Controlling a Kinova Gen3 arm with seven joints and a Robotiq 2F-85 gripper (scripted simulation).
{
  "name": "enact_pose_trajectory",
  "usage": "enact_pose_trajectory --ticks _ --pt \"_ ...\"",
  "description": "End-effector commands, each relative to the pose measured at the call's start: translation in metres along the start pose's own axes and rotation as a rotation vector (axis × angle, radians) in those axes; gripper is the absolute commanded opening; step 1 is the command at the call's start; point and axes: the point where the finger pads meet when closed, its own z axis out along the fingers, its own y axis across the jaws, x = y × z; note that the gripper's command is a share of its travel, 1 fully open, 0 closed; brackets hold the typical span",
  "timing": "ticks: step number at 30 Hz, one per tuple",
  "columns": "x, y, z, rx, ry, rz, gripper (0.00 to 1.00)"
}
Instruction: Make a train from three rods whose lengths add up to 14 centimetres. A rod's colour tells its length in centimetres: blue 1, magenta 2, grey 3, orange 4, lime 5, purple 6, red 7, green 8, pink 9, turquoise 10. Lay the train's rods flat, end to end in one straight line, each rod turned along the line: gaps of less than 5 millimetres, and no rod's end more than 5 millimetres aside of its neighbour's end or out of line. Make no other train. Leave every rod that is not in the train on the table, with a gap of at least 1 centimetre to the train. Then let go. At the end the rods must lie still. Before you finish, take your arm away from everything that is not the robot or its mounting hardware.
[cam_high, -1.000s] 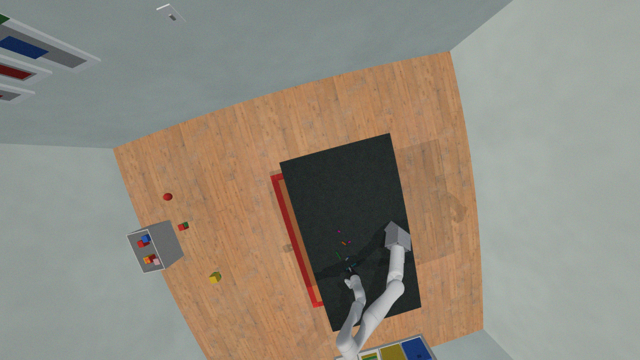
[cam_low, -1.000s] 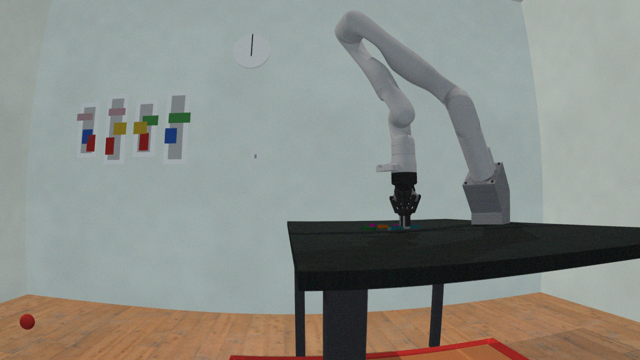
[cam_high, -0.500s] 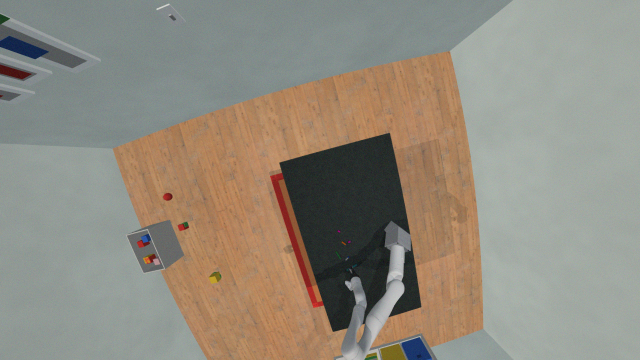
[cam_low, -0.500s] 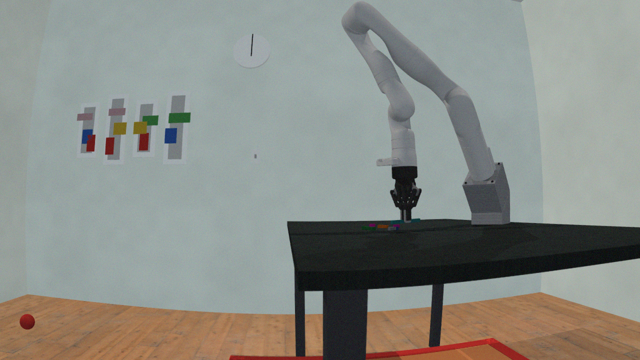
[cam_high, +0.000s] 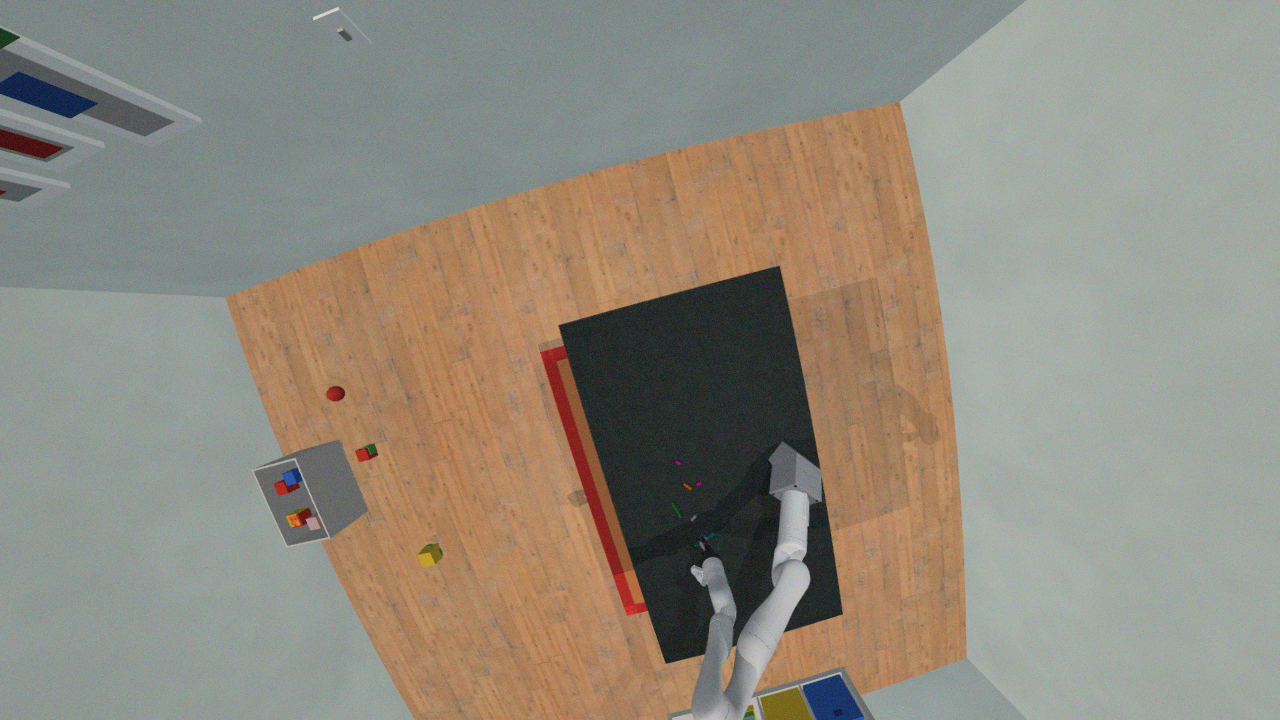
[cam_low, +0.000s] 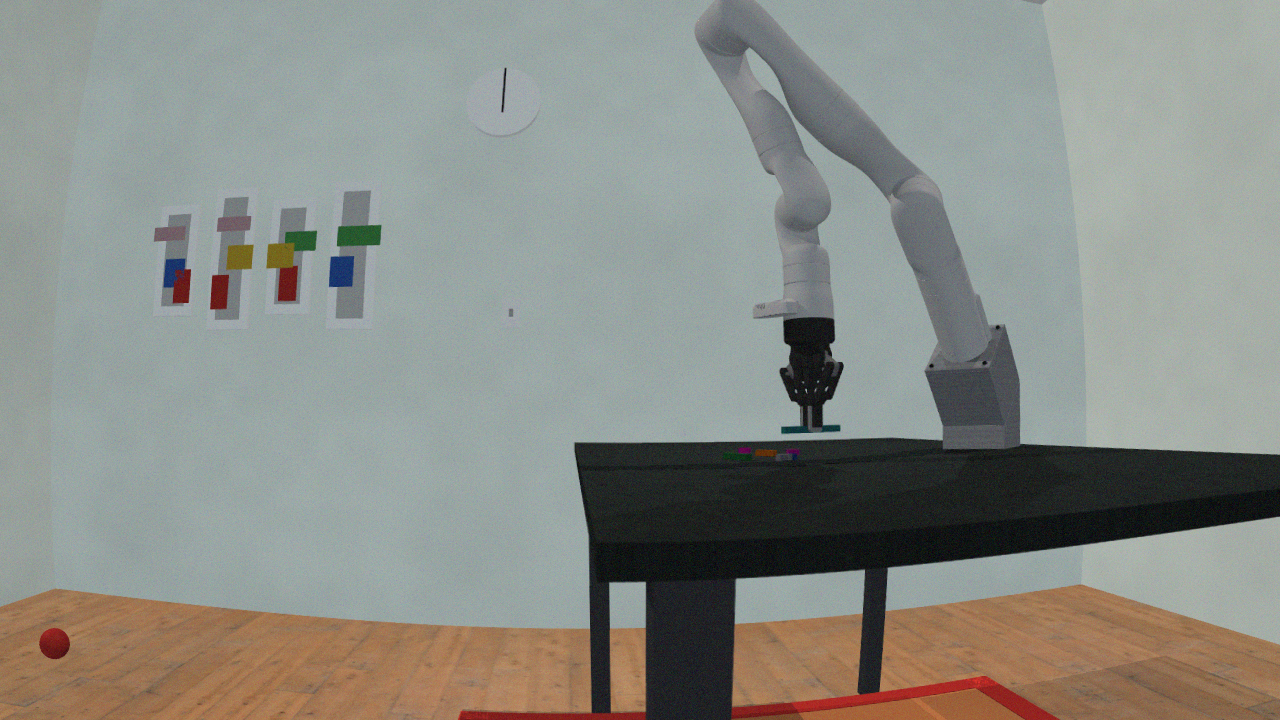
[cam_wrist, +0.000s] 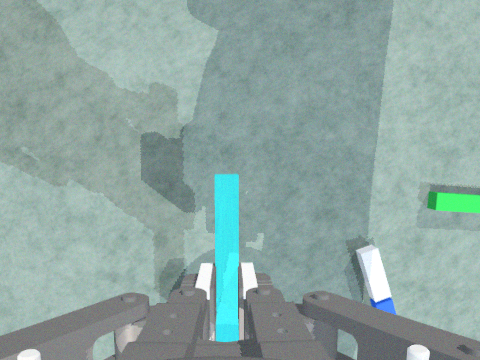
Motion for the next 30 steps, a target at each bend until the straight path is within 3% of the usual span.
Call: enact_pose_trajectory --ticks 1,30 --pt "0.002 0.009 -0.005 -0.016 0.007 0.015 0.05" --pt "0.001 0.008 -0.039 -0.015 0.007 0.015 0.05"
